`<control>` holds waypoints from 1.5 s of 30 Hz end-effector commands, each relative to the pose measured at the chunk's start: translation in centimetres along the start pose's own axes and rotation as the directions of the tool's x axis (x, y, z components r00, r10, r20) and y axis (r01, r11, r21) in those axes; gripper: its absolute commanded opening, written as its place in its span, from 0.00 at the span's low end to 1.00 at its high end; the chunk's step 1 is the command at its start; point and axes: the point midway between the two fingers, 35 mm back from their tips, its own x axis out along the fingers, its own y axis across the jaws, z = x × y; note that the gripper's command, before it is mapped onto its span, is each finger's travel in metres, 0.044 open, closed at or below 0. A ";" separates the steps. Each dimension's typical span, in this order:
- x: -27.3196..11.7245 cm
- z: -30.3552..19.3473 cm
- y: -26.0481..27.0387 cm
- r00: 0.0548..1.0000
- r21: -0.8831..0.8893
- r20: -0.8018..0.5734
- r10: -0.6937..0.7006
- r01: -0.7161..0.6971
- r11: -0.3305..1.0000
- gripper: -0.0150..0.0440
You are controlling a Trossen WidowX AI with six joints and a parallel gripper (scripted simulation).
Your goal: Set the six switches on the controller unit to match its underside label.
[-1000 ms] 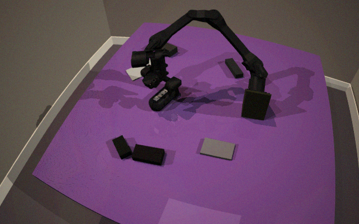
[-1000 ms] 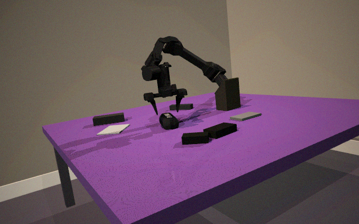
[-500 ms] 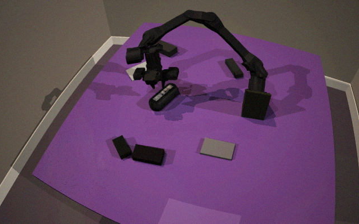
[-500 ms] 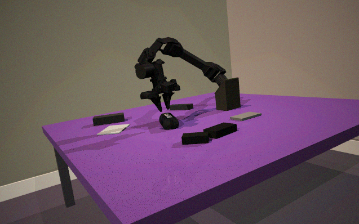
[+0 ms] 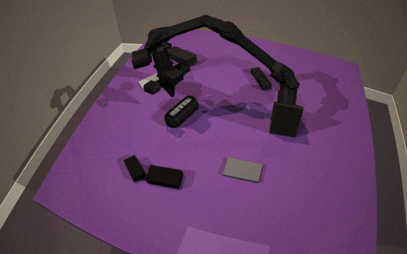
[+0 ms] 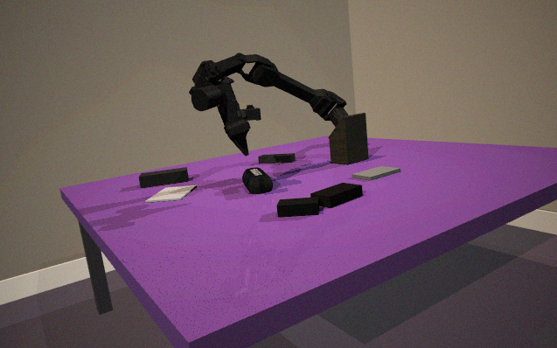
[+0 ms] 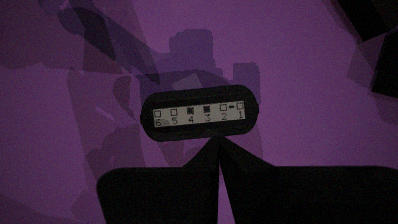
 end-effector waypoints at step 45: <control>2.6 2.6 -4.0 0.971 0.967 -0.236 0.031 0.231 0.104 1.00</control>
